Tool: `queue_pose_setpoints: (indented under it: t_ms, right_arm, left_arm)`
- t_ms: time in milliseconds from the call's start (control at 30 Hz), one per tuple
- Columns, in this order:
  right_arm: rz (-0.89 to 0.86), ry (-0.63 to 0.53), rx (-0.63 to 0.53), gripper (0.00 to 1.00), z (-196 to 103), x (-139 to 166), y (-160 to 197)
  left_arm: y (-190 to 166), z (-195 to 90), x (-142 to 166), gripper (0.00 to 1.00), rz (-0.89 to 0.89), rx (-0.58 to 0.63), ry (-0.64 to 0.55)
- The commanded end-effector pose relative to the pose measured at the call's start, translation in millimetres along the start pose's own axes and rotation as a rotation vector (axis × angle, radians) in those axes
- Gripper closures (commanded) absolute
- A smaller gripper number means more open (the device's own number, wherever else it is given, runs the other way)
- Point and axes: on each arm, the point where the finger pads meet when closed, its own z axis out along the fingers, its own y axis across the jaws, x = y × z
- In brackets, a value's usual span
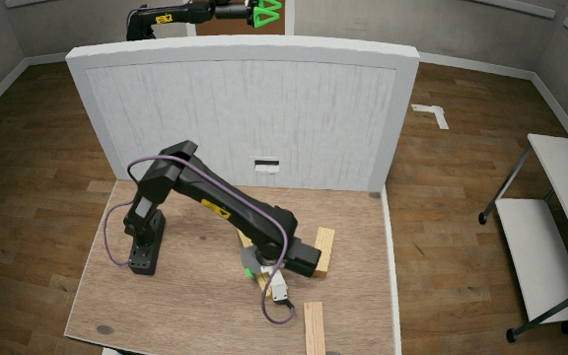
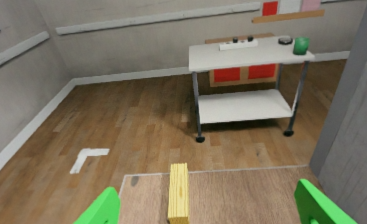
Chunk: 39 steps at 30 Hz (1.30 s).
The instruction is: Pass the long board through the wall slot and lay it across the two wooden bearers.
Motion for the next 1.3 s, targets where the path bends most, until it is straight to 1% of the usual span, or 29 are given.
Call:
queue_pose_setpoints:
  t_ms: [0, 33, 67, 100, 167, 367, 467, 500, 533, 600, 667, 833, 900, 933, 1033, 1067, 1100, 1167, 1200, 1233, 1267]
  right_arm:
    - [-0.018, -0.039, -0.052, 0.22, -11.1, 1.0, 12.0]
    - [-0.018, -0.039, -0.052, 0.22, -11.1, 1.0, 12.0]
    - [-0.011, -0.028, -0.038, 0.22, 1.8, 0.6, 8.6]
    - [-0.016, -0.030, -0.056, 0.22, 0.4, 2.8, 11.3]
    - [-0.014, -0.023, -0.046, 0.22, 4.6, 4.4, 9.0]
    - [-0.007, -0.008, -0.030, 0.22, 25.5, 0.1, 9.5]
    - [-0.013, -0.020, -0.045, 0.22, 23.6, 1.2, 11.3]
    - [-0.008, -0.009, -0.032, 0.22, 31.4, 0.2, 9.8]
    - [-0.014, -0.024, -0.039, 0.22, 22.2, 1.3, 9.9]
    - [-0.014, -0.024, -0.039, 0.22, 22.2, 1.3, 9.9]
    - [-0.003, 0.002, -0.018, 0.22, 41.6, 1.2, 6.0]
    - [-0.017, -0.034, -0.062, 0.22, 31.2, 0.4, 14.0]
    - [-0.003, -0.005, -0.022, 0.22, 51.3, 0.0, 5.8]
    - [-0.002, -0.005, -0.021, 0.22, 53.0, 0.1, 5.5]
    - [-0.014, -0.027, -0.054, 0.22, 44.3, 0.4, 12.6]
    - [-0.014, -0.025, -0.050, 0.22, 47.0, -0.2, 13.1]
    - [-0.025, -0.046, -0.071, 0.22, 33.3, -1.9, 20.3]
    - [-0.025, -0.046, -0.071, 0.22, 33.3, -1.9, 20.3]
    - [-0.009, -0.033, -0.046, 0.22, 40.2, -3.1, 12.7]
    - [-0.022, -0.047, -0.078, 0.22, 32.9, -5.1, 22.5]
    - [-0.021, -0.048, -0.078, 1.00, 32.7, -5.7, 22.2]
  left_arm:
    - [2.4, -6.0, -30.8, 0.00, -0.008, -0.008, -0.074]
    - [2.4, -6.0, -30.8, 0.00, -0.008, -0.008, -0.074]
    - [2.4, -6.0, -30.8, 0.00, -0.008, -0.008, -0.074]
    - [2.4, -6.0, -30.8, 0.00, -0.008, -0.008, -0.074]
    - [2.4, -6.0, -30.8, 0.00, -0.008, -0.008, -0.074]
    - [2.4, -6.0, -30.8, 0.00, -0.008, -0.008, -0.074]
    - [2.4, -6.0, -30.8, 0.00, -0.008, -0.008, -0.074]
    - [2.4, -6.0, -30.8, 0.00, -0.008, -0.008, -0.074]
    - [2.4, -6.0, -30.8, 0.00, -0.008, -0.008, -0.074]
    - [2.4, -6.0, -30.8, 0.00, -0.008, -0.008, -0.074]
    - [2.4, -6.0, -30.8, 0.00, -0.008, -0.008, -0.074]
    - [2.4, -6.0, -30.8, 0.00, -0.008, -0.008, -0.074]
    - [2.4, -6.0, -30.8, 0.00, -0.008, -0.008, -0.074]
    - [2.4, -6.0, -30.8, 0.00, -0.008, -0.008, -0.074]
    - [2.4, -6.0, -30.8, 0.00, -0.008, -0.008, -0.074]
    - [2.4, -6.0, -30.8, 0.00, -0.008, -0.008, -0.074]
    - [2.4, -6.0, -30.8, 0.00, -0.008, -0.008, -0.074]
    - [2.4, -6.0, -30.8, 0.00, -0.008, -0.008, -0.074]
    - [2.4, -6.0, -30.8, 0.00, -0.008, -0.008, -0.074]
    - [2.4, -6.0, -30.8, 0.00, -0.008, -0.008, -0.074]
    - [2.4, -6.0, -30.8, 0.00, -0.008, -0.008, -0.074]
